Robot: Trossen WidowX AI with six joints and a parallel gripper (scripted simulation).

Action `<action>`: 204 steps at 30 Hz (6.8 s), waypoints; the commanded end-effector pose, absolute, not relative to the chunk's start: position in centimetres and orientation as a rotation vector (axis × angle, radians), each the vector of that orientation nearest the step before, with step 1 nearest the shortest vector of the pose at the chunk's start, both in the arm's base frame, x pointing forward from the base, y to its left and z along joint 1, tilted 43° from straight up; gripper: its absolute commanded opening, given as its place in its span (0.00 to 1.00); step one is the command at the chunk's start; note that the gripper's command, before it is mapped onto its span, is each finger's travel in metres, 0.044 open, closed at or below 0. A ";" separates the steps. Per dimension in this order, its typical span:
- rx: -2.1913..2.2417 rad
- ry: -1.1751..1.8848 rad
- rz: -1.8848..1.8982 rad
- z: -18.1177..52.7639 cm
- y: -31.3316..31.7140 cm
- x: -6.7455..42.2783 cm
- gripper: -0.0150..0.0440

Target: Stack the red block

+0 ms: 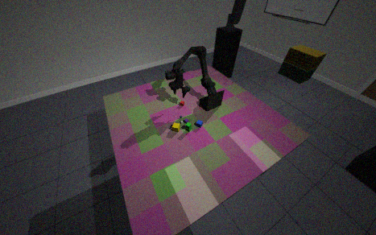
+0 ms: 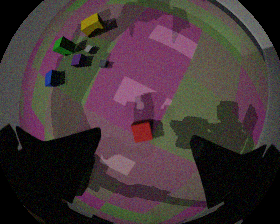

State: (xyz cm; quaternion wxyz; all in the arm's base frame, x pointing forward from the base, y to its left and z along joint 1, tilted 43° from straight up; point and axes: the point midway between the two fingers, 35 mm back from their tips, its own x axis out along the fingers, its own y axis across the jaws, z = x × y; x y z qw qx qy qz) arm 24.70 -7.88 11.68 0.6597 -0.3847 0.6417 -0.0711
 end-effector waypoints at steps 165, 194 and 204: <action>-1.145 1.632 0.010 8.2 0.1 28.5 0.25; -1.145 1.635 0.003 -1.9 10.8 31.5 0.25; -1.151 1.635 -0.010 -5.6 13.9 31.1 0.25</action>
